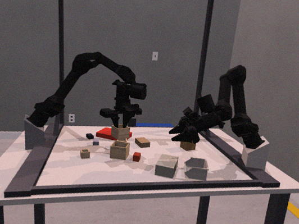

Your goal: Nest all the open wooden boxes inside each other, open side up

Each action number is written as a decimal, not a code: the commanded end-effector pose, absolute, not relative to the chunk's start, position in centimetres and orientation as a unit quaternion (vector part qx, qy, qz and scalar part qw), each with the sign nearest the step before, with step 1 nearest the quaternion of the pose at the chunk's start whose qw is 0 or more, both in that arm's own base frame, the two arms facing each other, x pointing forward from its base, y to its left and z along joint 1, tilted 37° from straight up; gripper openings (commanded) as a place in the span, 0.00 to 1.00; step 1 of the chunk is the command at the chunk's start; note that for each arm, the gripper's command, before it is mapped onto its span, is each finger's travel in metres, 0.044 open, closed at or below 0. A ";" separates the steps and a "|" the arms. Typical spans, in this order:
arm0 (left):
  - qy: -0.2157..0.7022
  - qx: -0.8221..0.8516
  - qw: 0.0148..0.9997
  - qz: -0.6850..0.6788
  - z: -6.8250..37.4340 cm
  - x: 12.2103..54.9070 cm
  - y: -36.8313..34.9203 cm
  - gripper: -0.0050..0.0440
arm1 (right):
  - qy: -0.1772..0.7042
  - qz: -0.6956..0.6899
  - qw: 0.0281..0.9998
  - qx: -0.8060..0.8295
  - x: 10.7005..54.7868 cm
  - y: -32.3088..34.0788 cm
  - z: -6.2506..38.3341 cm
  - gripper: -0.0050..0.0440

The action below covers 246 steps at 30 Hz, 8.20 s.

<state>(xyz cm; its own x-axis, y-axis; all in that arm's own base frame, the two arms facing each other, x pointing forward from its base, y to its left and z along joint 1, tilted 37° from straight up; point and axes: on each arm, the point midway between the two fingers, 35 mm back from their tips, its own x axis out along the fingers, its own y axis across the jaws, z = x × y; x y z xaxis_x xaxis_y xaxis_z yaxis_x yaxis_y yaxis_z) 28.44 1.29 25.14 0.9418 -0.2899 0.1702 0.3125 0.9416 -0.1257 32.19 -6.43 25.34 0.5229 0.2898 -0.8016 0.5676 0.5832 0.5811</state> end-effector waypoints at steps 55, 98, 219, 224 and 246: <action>-0.251 -0.023 0.942 -0.222 27.5 21.8 -2.2 0.92 | 0.402 -0.252 0.549 0.688 32.1 -6.4 26.6 0.62; -0.251 -0.023 0.942 -0.222 27.5 21.8 -2.2 0.92 | 0.167 -0.440 0.026 0.882 32.2 -6.5 26.9 0.62; -0.251 -0.023 0.942 -0.222 27.5 21.8 -2.2 0.92 | 0.090 -0.475 -0.133 0.866 37.0 -4.0 19.0 0.62; -0.251 -0.023 0.942 -0.222 27.5 21.8 -2.2 0.92 | 0.090 -0.469 -0.131 0.869 37.1 -3.9 19.2 0.62; -0.251 -0.023 0.942 -0.222 27.5 21.8 -2.2 0.92 | 0.090 -0.468 -0.130 0.869 37.3 -3.9 19.2 0.62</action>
<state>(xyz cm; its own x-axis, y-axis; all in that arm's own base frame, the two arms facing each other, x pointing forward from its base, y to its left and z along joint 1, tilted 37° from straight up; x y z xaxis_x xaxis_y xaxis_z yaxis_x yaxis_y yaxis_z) 21.84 -2.26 27.54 0.7751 -0.4065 0.4837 0.4279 0.9010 0.0715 37.23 -3.88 18.61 0.5307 0.2851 -0.7982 0.0320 -0.9478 -0.3173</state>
